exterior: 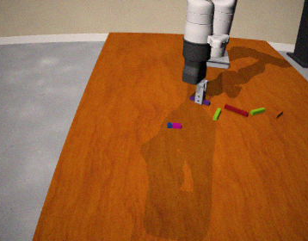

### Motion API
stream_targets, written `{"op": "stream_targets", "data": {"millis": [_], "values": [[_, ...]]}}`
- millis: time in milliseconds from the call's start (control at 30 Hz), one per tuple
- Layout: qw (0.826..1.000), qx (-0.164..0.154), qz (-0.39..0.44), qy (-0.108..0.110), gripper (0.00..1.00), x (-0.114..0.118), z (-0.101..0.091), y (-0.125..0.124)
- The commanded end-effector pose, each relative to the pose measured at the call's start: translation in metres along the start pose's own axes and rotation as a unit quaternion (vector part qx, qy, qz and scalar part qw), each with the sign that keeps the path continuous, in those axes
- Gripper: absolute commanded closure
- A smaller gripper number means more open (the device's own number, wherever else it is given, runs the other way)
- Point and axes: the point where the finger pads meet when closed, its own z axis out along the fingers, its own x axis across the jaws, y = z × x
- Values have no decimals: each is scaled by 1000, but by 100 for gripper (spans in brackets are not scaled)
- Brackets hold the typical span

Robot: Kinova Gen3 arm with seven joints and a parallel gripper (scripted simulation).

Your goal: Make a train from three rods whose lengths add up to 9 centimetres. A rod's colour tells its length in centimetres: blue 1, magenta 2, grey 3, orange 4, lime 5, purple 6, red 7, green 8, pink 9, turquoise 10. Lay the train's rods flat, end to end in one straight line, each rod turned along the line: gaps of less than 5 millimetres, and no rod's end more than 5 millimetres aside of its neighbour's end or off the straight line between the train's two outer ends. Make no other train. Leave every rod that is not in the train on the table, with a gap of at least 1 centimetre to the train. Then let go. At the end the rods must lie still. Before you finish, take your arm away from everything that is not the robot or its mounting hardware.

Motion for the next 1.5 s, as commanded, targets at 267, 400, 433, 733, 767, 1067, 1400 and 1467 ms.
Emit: {"op": "stream_targets", "data": {"millis": [267,400,433,733,767,1067,1400,1467], "values": [[1000,0,0,1,76,0,0,0],[1000,0,0,1,76,0,0,0],[1000,0,0,1,76,0,0,0],[1000,0,0,1,76,0,0,0],[1000,0,0,1,76,0,0,0],[1000,0,0,1,76,0,-11,0],[1000,0,0,1,76,0,-51,0],[1000,0,0,1,76,0,-63,0]]}}
